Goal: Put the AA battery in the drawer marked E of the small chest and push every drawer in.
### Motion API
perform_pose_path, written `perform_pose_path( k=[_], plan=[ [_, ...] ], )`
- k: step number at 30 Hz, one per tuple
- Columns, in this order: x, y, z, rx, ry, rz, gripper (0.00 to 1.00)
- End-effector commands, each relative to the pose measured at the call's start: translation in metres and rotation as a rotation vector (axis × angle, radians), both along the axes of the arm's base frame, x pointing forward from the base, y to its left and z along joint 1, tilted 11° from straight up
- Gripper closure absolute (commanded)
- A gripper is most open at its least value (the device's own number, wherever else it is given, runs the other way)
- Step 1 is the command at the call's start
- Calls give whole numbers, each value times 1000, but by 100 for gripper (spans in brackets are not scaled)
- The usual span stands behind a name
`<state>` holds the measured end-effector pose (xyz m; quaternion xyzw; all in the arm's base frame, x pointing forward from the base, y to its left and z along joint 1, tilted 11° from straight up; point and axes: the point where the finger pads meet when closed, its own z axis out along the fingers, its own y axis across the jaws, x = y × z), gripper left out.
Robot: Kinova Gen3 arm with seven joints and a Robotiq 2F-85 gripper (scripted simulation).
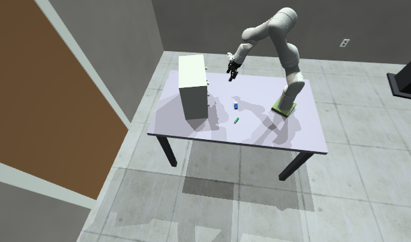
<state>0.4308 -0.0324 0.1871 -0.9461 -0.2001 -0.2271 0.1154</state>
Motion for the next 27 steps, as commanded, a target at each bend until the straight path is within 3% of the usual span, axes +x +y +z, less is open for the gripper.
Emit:
perform_pose_path(
  k=[1, 27],
  plan=[
    [0, -2, -2, 7, -10, -9, 0],
    [12, 6, -16, 78, -159, -31, 0]
  ],
)
